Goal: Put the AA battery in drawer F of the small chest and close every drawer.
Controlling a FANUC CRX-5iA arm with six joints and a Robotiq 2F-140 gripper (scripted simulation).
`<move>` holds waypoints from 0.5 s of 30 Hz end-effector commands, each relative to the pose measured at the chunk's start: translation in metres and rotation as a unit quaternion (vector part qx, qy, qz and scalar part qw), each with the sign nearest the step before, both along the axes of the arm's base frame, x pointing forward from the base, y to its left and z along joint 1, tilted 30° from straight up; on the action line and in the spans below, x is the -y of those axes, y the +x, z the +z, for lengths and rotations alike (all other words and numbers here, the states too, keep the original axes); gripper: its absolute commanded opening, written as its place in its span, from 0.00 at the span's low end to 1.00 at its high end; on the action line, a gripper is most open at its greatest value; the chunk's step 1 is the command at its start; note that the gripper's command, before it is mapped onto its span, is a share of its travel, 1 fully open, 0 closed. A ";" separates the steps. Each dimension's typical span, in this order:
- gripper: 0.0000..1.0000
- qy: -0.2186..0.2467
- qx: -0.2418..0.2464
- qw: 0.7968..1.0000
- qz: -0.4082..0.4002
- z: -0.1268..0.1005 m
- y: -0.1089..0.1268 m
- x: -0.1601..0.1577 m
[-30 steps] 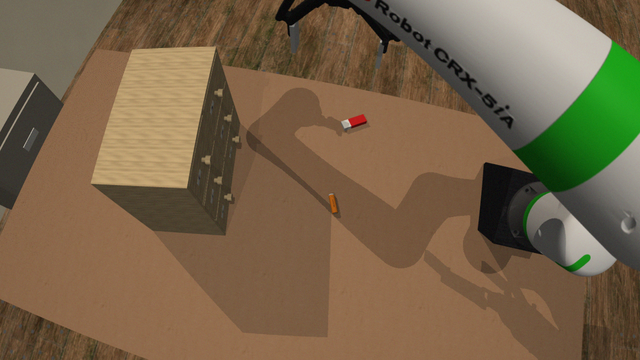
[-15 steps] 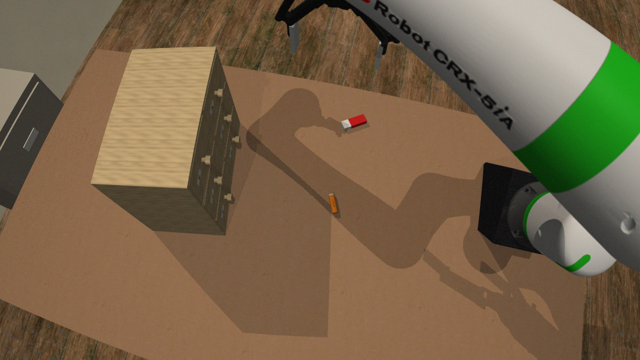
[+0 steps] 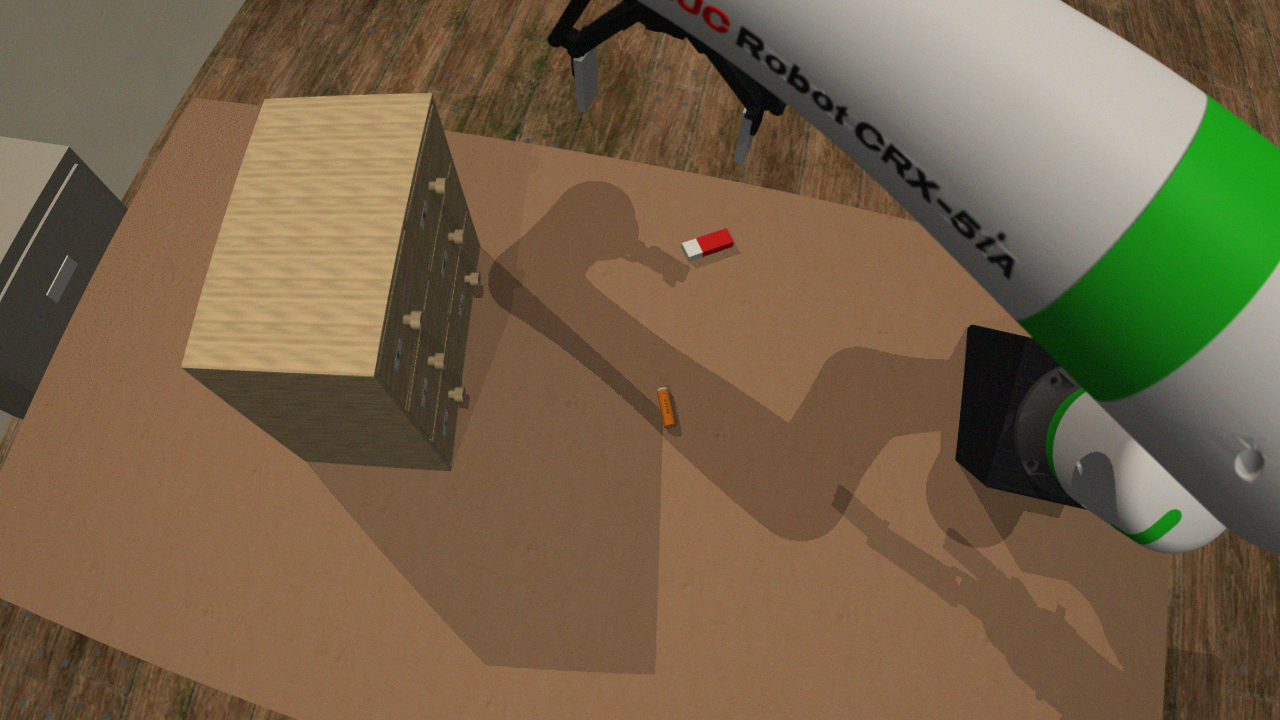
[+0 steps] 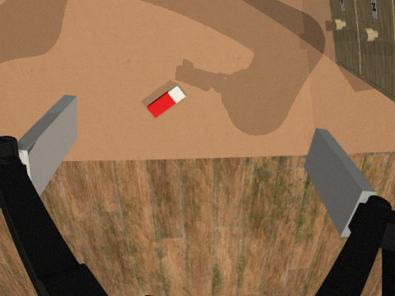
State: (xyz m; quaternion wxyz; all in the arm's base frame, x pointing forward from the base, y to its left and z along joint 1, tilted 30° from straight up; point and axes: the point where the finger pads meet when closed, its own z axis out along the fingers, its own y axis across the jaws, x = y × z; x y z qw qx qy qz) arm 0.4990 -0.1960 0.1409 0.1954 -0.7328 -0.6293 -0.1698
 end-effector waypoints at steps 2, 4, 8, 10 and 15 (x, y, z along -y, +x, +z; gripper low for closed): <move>1.00 0.000 -0.014 1.000 -0.025 -0.003 0.002 -0.004; 1.00 0.000 -0.026 0.999 -0.045 -0.006 0.004 -0.008; 1.00 0.000 -0.051 0.995 -0.089 -0.011 0.007 -0.017; 1.00 0.000 -0.065 0.991 -0.113 -0.015 0.009 -0.021; 1.00 0.000 -0.102 0.979 -0.177 -0.023 0.014 -0.033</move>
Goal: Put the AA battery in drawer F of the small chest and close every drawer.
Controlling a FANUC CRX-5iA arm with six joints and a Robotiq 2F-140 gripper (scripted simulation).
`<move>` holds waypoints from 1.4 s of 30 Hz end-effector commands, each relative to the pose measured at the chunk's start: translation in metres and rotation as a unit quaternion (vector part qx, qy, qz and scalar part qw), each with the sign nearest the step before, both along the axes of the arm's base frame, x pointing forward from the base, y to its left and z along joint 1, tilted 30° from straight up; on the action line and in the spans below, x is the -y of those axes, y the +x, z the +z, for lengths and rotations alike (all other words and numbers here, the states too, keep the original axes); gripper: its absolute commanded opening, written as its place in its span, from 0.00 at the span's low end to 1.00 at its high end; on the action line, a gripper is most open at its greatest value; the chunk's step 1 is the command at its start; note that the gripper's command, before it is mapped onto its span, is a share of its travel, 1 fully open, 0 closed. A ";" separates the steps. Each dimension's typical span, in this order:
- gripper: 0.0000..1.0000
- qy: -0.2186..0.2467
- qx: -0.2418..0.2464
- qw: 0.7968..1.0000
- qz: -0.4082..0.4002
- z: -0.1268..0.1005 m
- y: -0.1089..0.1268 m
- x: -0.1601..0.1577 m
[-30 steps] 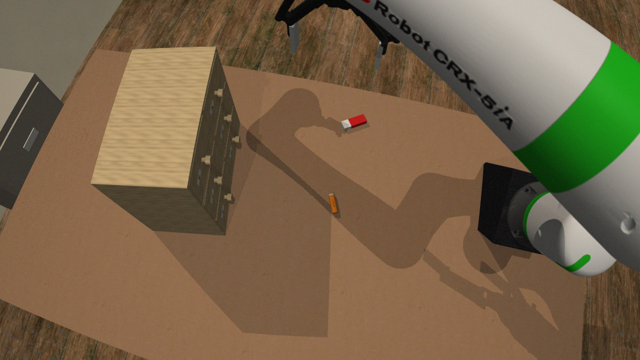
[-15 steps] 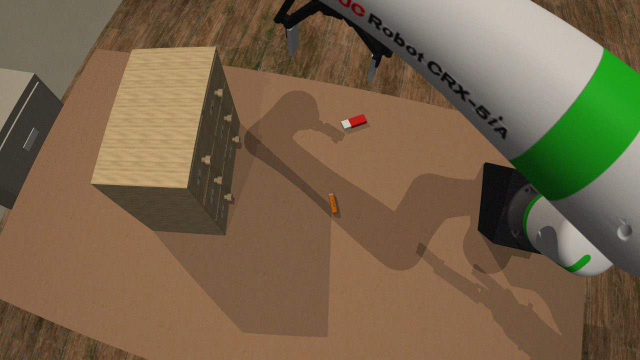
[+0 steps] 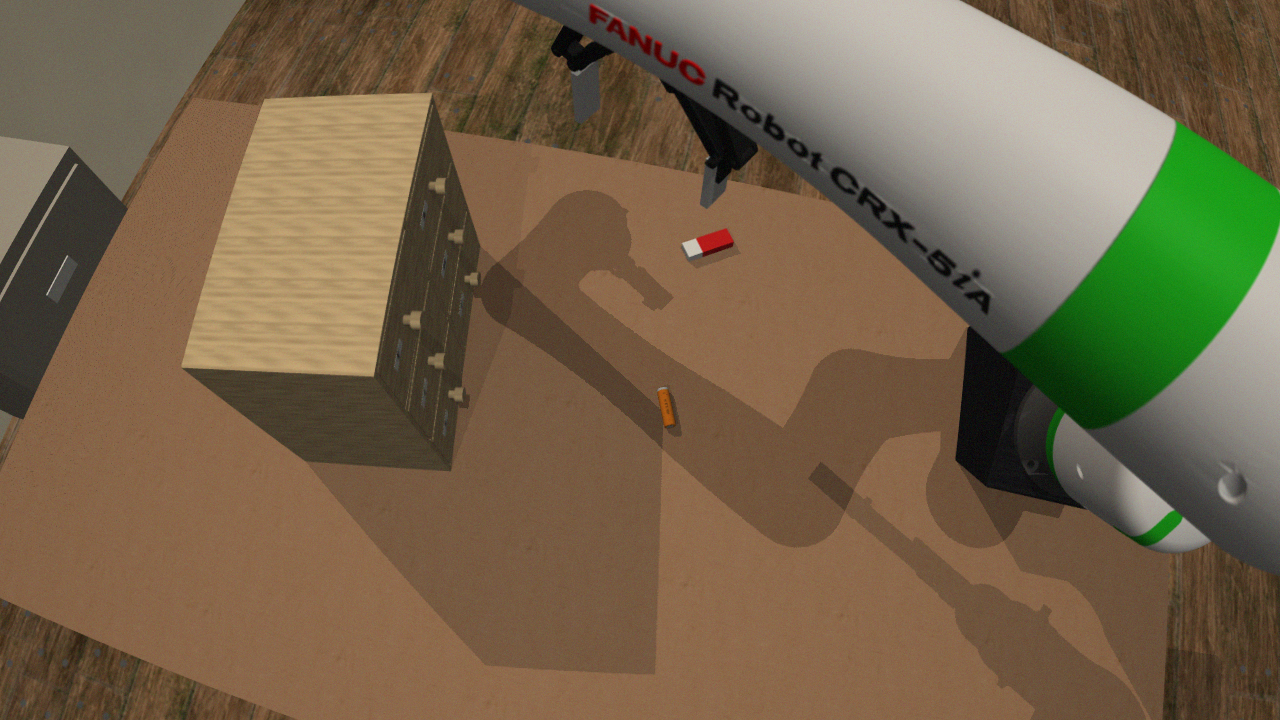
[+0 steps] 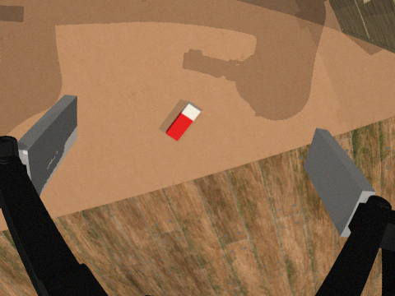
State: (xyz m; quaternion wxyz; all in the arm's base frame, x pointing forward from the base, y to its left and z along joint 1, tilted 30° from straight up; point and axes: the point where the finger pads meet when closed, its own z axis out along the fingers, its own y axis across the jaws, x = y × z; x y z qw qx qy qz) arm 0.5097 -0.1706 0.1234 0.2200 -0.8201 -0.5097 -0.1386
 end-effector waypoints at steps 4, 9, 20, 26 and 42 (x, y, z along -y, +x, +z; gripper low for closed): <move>1.00 -0.002 -0.042 0.997 -0.072 -0.009 0.006 -0.013; 1.00 -0.001 -0.080 0.987 -0.139 -0.018 0.011 -0.026; 1.00 -0.001 -0.149 0.954 -0.258 -0.034 0.021 -0.049; 1.00 -0.001 -0.176 0.936 -0.305 -0.040 0.025 -0.058; 1.00 0.000 -0.215 0.903 -0.372 -0.050 0.031 -0.072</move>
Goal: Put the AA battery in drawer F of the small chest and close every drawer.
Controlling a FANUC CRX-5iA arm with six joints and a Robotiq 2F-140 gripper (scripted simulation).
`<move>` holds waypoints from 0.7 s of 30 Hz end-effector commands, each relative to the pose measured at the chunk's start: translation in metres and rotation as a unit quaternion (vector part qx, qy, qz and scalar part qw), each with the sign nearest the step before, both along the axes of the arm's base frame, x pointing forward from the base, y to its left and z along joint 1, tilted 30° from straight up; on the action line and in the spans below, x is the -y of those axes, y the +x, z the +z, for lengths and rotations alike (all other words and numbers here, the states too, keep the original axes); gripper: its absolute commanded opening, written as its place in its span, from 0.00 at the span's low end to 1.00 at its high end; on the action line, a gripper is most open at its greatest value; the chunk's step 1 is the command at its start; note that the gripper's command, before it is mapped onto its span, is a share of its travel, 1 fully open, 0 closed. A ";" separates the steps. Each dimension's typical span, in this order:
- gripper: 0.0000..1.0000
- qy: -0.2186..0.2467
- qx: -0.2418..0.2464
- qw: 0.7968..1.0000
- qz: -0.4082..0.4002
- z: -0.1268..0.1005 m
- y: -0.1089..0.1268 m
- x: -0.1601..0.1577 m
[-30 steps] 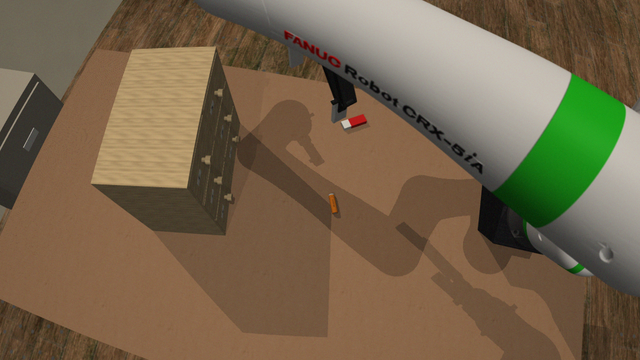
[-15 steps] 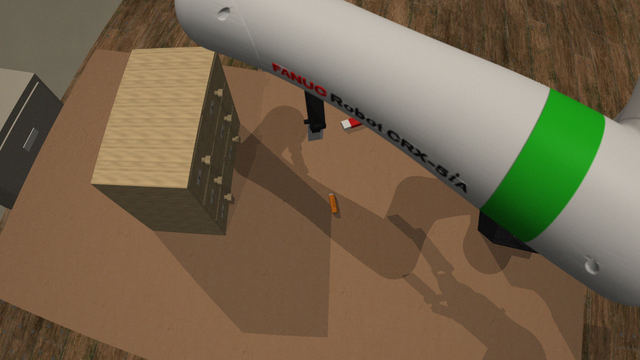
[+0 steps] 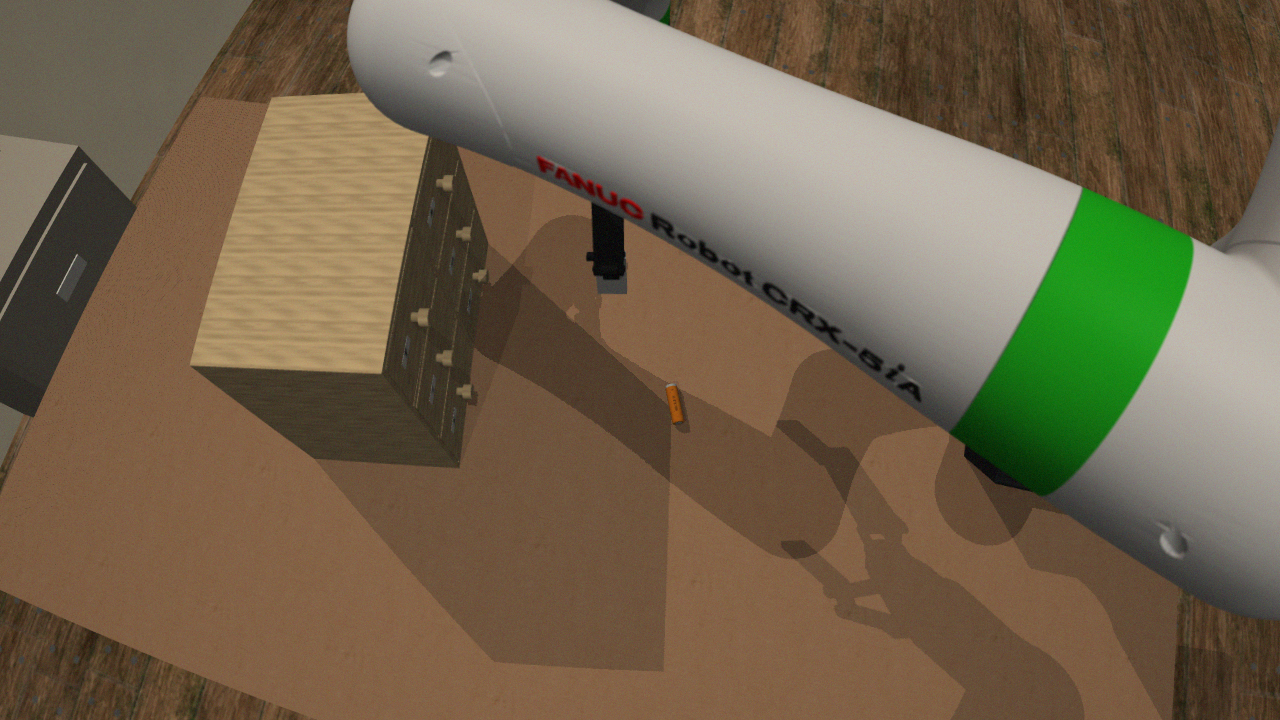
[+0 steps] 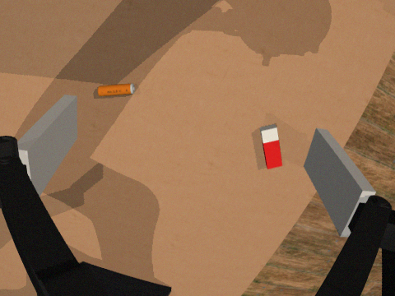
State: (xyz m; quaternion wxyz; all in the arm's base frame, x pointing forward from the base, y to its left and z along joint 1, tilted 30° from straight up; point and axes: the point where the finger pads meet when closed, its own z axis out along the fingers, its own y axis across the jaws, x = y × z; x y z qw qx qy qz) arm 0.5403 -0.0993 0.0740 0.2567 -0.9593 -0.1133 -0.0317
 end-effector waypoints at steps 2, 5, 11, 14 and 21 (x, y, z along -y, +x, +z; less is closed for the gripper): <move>1.00 0.000 -0.005 1.000 -0.009 -0.001 0.001 -0.001; 1.00 0.000 -0.006 1.000 -0.011 -0.001 0.001 -0.002; 1.00 0.000 -0.006 1.000 -0.012 -0.001 0.001 -0.002; 1.00 0.000 -0.006 1.000 -0.012 -0.001 0.001 -0.002; 1.00 0.004 0.008 1.000 -0.020 -0.004 0.004 -0.004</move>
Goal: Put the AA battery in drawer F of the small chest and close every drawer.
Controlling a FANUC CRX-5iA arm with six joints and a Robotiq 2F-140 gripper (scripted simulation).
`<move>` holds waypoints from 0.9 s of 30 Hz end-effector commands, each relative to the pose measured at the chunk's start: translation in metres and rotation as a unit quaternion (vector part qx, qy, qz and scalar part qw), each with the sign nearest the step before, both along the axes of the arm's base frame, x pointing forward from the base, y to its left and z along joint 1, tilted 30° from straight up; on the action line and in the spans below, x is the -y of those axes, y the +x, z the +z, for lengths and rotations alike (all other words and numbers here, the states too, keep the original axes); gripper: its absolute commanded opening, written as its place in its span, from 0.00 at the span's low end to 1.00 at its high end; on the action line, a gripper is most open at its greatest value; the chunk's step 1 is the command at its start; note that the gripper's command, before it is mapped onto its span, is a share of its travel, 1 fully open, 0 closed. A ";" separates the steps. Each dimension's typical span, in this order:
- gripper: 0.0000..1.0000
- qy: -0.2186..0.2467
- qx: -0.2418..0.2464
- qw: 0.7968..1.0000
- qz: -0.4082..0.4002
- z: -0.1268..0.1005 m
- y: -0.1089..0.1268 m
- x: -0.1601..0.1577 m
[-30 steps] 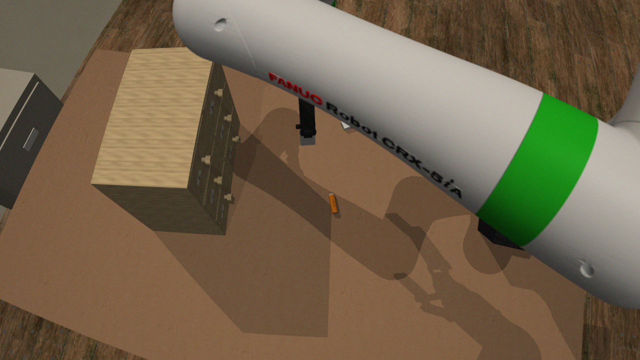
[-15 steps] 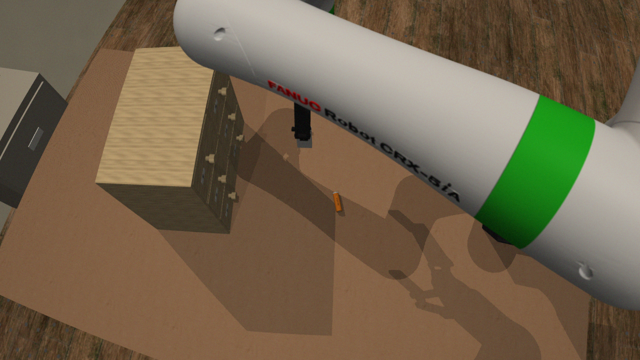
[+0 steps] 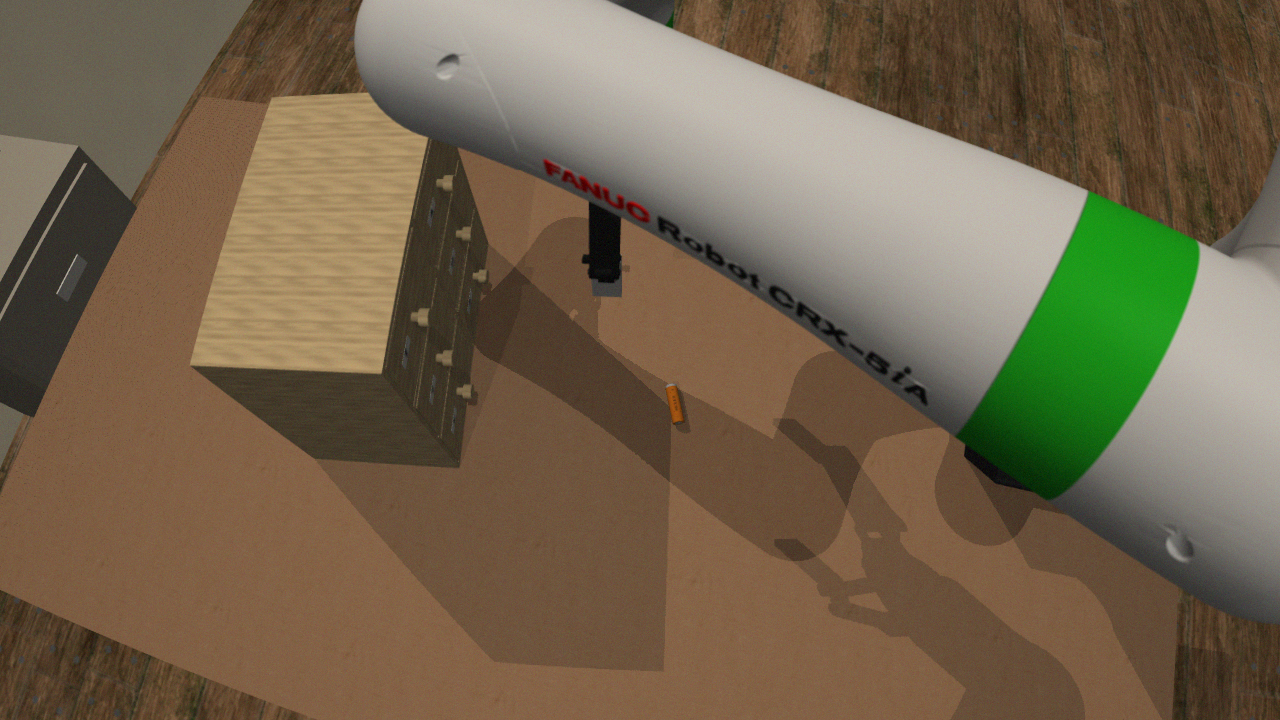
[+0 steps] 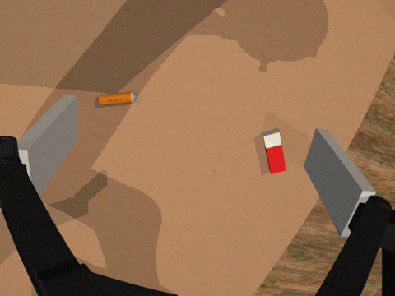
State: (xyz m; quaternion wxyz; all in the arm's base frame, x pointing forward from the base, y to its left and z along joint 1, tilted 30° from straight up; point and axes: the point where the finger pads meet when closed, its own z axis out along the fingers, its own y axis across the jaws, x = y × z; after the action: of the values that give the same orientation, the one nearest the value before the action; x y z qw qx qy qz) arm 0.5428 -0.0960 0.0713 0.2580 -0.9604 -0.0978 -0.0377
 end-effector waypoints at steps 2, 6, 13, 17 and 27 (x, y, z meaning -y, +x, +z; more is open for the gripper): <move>1.00 0.004 0.016 1.000 -0.009 -0.002 0.003 -0.002; 1.00 0.011 0.045 0.999 -0.026 -0.006 0.009 -0.006; 1.00 0.024 0.100 0.993 -0.057 -0.014 0.019 -0.013; 1.00 0.039 0.159 0.982 -0.092 -0.023 0.031 -0.021; 1.00 0.066 0.268 0.949 -0.154 -0.040 0.053 -0.036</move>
State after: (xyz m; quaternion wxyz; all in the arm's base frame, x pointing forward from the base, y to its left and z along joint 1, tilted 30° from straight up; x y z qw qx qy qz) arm 0.5889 -0.0678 0.0361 0.2687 -0.9167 -0.0146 -0.2954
